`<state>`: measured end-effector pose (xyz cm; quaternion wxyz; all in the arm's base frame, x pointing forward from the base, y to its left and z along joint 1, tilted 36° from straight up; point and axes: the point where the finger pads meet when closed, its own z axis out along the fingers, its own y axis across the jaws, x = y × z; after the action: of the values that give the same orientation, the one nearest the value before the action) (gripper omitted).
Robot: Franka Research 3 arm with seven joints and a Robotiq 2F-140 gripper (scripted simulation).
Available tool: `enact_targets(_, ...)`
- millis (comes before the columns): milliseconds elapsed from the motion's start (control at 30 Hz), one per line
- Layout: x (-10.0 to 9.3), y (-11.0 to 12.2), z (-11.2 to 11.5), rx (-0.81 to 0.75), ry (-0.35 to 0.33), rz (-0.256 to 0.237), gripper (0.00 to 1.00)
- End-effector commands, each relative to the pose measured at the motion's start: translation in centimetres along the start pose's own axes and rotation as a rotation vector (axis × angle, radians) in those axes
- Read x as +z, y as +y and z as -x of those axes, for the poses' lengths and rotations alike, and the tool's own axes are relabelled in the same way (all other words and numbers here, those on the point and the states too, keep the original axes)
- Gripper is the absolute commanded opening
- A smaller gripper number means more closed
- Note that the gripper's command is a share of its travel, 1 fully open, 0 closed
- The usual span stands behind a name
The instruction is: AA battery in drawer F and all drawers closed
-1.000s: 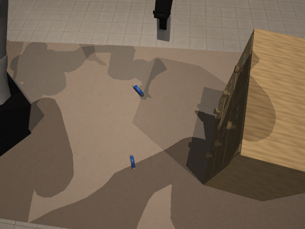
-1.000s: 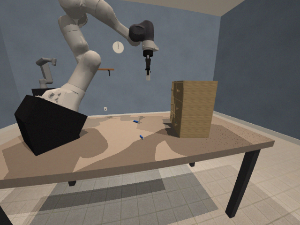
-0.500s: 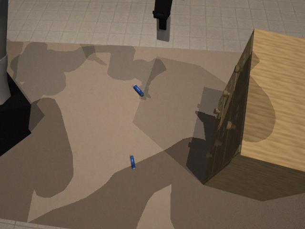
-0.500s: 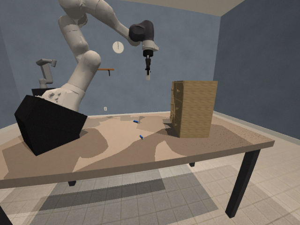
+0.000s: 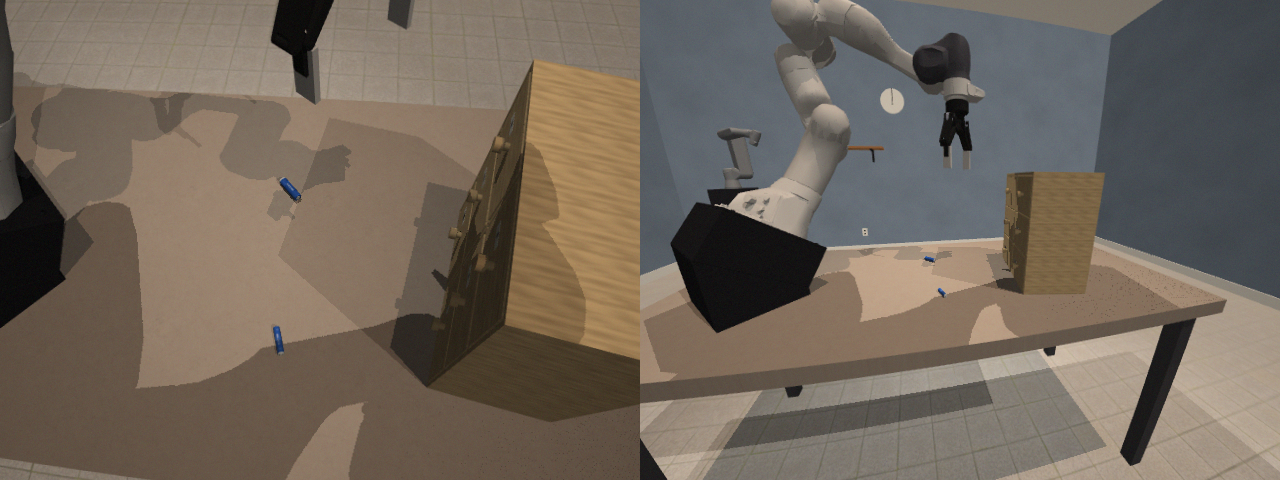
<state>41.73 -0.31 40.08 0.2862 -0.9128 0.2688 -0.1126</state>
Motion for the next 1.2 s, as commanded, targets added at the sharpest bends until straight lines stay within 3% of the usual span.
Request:
enact_targets(0,-0.1,0.3,0.0,0.279,-0.006,0.003,1.00)
enact_targets(233,-0.4,1.5,-0.7,0.525,-0.006,0.004,1.00)
enact_targets(300,-0.4,1.5,-0.7,0.525,-0.006,0.004,1.00)
enact_targets(333,-0.5,2.2,-1.1,0.618,-0.005,0.004,1.00)
enact_targets(667,-0.8,3.5,-1.9,0.943,-0.006,0.006,1.00)
enact_targets(733,-0.8,3.5,-1.9,0.943,-0.006,0.006,1.00)
enact_targets(767,-1.0,4.2,-2.3,1.038,-0.005,0.005,1.00)
enact_targets(900,-1.0,4.2,-2.3,1.080,-0.006,0.007,1.00)
enact_targets(933,-1.2,4.9,-2.7,1.181,-0.005,0.006,1.00)
enact_targets(1067,-1.2,4.9,-2.7,1.219,-0.005,0.007,1.00)
enact_targets(1100,-1.3,5.6,-3.2,1.325,-0.004,0.007,1.00)
enact_targets(1167,-1.3,5.6,-3.2,1.358,-0.005,0.008,1.00)
